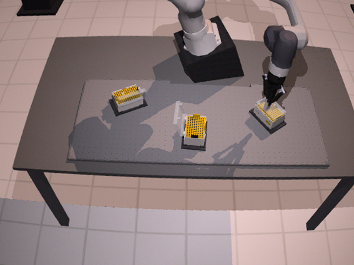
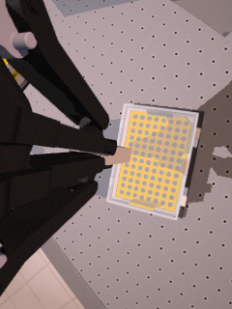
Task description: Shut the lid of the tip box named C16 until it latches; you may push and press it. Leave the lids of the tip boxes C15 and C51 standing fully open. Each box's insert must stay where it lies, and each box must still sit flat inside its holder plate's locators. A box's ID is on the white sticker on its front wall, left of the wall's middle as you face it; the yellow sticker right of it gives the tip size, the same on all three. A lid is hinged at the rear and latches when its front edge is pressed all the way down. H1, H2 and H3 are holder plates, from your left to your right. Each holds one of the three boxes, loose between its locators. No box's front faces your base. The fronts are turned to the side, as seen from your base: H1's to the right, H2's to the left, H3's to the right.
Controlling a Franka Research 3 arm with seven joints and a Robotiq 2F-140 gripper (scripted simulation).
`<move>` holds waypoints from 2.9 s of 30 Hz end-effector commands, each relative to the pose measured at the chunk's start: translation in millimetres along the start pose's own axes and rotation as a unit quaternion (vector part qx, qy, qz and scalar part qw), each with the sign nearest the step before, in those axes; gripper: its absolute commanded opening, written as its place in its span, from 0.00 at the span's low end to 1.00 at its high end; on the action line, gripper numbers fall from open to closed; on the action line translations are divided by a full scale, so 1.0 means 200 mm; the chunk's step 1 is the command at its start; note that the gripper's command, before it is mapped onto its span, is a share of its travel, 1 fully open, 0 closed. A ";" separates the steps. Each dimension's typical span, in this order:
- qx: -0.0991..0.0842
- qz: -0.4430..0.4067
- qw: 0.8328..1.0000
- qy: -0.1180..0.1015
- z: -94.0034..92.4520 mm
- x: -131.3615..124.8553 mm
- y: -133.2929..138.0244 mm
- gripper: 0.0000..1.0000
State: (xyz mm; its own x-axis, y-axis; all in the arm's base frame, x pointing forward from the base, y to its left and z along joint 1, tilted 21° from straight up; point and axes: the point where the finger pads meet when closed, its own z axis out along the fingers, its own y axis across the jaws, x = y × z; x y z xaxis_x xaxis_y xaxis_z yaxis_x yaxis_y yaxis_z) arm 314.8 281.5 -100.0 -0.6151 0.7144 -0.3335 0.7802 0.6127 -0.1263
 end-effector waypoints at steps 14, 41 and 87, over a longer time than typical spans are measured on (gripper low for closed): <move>-0.002 -0.003 1.000 0.001 0.02 0.01 0.01 0.00; -0.002 -0.003 1.000 0.001 0.06 0.01 0.01 0.00; -0.002 -0.003 1.000 0.001 0.07 0.01 0.01 0.00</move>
State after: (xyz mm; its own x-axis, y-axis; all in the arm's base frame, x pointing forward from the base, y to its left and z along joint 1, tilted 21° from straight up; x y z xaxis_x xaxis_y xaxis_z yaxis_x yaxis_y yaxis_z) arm 316.0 278.8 -110.2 -0.6183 0.7127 -0.3313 0.7777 0.6158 -0.1267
